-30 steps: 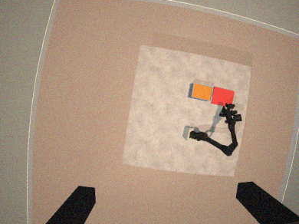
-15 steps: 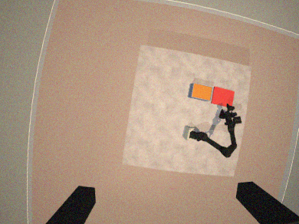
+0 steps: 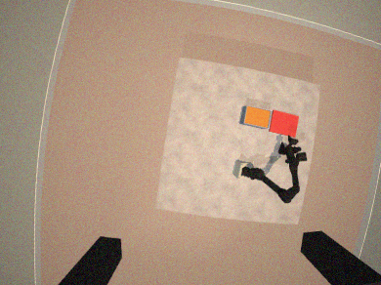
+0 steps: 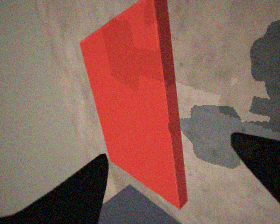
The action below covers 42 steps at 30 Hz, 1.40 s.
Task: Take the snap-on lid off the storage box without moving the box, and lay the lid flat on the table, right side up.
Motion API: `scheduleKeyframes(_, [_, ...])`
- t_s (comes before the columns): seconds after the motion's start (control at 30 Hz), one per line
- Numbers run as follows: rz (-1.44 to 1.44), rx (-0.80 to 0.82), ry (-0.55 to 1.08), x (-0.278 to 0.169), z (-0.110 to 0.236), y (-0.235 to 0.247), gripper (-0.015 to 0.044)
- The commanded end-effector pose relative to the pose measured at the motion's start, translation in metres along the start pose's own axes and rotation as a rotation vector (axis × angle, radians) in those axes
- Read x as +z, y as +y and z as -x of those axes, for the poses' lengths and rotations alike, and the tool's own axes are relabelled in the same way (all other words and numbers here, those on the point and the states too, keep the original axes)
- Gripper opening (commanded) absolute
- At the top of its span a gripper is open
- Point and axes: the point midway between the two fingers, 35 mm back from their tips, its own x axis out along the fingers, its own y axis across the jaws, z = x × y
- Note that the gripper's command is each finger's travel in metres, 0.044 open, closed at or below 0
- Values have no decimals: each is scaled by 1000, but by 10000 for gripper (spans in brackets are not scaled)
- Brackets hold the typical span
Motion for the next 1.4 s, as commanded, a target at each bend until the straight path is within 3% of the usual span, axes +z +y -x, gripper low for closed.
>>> scheduleKeyframes(0.0, [4, 1, 2, -1, 8, -6, 440])
scheduleKeyframes(1.37, [2, 1, 4, 0, 71, 27, 440])
